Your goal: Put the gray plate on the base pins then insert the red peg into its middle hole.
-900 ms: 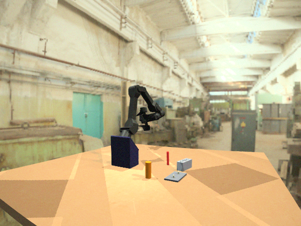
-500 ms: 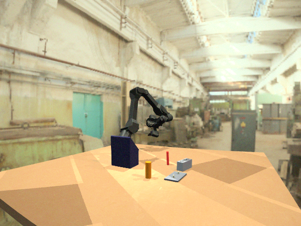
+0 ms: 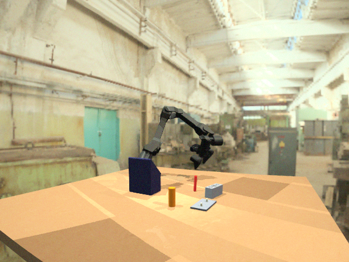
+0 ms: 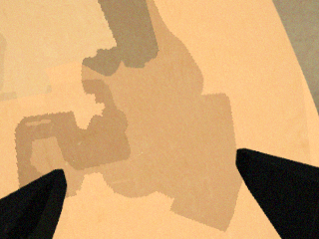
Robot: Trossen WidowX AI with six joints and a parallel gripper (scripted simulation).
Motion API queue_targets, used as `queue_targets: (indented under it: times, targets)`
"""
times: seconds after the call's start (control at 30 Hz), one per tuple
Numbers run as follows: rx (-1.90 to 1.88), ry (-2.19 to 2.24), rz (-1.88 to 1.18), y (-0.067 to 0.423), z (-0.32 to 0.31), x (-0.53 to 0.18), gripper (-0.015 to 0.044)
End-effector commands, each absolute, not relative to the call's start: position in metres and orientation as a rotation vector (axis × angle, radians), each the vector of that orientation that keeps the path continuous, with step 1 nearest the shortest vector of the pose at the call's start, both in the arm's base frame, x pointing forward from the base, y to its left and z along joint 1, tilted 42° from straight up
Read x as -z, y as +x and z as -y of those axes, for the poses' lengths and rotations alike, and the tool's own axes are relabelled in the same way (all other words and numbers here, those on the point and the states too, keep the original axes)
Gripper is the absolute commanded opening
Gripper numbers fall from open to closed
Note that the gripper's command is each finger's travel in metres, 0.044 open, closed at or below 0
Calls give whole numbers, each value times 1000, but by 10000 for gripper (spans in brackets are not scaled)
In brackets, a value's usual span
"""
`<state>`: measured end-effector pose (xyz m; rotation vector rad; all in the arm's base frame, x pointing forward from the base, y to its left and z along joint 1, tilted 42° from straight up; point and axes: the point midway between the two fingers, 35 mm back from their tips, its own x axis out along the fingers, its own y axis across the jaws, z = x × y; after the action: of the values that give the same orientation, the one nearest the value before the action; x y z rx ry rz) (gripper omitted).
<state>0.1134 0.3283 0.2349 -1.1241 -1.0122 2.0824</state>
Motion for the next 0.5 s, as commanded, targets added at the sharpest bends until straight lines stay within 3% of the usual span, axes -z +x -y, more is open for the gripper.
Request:
queue_targets:
  times: [0.0, 0.27, 0.47]
  targets:
    - [-2052, -1112, 631, 169, -311, -209, 440]
    - [-1860, -921, -143, 271, -233, -150, 440]
    - [-1625, -664, -637, 320, -149, -107, 440]
